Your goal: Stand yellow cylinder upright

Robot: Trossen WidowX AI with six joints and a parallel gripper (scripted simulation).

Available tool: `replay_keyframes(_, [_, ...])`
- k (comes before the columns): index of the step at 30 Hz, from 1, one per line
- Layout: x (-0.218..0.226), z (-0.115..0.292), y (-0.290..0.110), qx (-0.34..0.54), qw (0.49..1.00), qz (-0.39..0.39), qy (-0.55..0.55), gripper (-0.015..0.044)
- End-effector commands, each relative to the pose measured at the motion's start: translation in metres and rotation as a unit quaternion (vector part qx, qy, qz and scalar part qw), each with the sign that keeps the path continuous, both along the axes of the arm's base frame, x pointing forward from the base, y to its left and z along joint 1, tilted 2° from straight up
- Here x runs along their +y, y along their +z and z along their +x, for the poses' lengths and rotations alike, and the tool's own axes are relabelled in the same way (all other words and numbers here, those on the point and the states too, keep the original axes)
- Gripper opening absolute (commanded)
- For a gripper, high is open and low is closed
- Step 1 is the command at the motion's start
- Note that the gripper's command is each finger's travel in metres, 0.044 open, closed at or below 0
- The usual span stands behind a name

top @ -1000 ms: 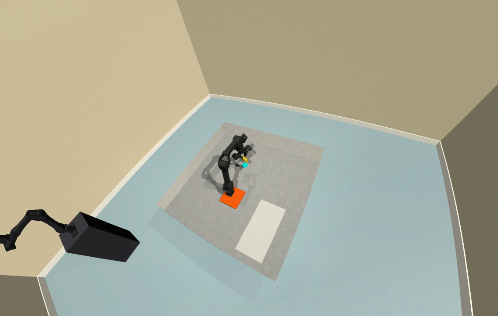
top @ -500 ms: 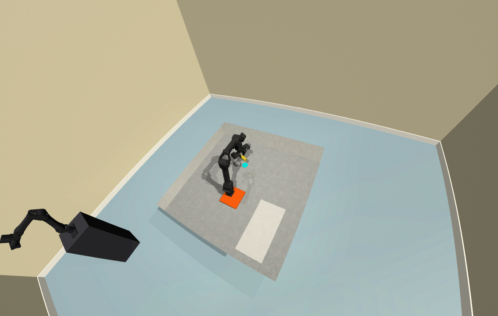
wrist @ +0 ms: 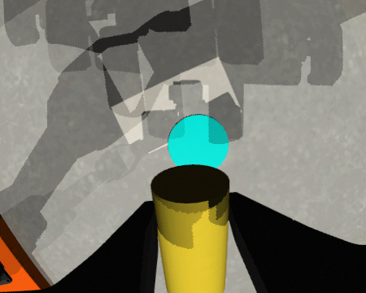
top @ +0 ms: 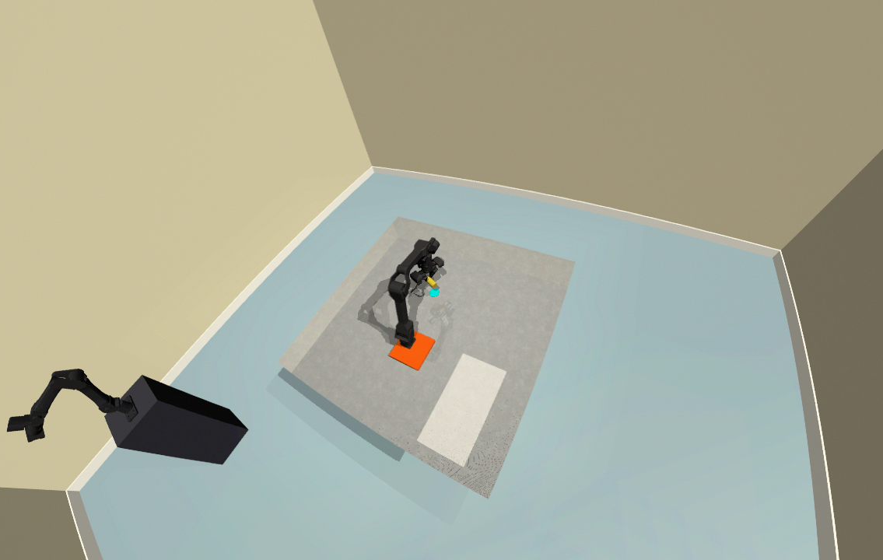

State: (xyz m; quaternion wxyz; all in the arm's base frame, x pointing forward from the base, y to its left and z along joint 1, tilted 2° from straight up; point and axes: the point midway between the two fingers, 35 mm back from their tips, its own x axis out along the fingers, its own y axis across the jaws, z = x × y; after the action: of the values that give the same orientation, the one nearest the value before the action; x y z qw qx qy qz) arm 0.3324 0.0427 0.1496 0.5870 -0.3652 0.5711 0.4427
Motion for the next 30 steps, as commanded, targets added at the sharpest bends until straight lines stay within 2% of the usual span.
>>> replay_keyframes(1, [0.001,-0.001,-0.003,0.005,1.0,0.013,0.004,0.0105])
replay_keyframes(30, [0.003,-0.008,-0.016,0.023,0.993,0.113,0.022,0.0105])
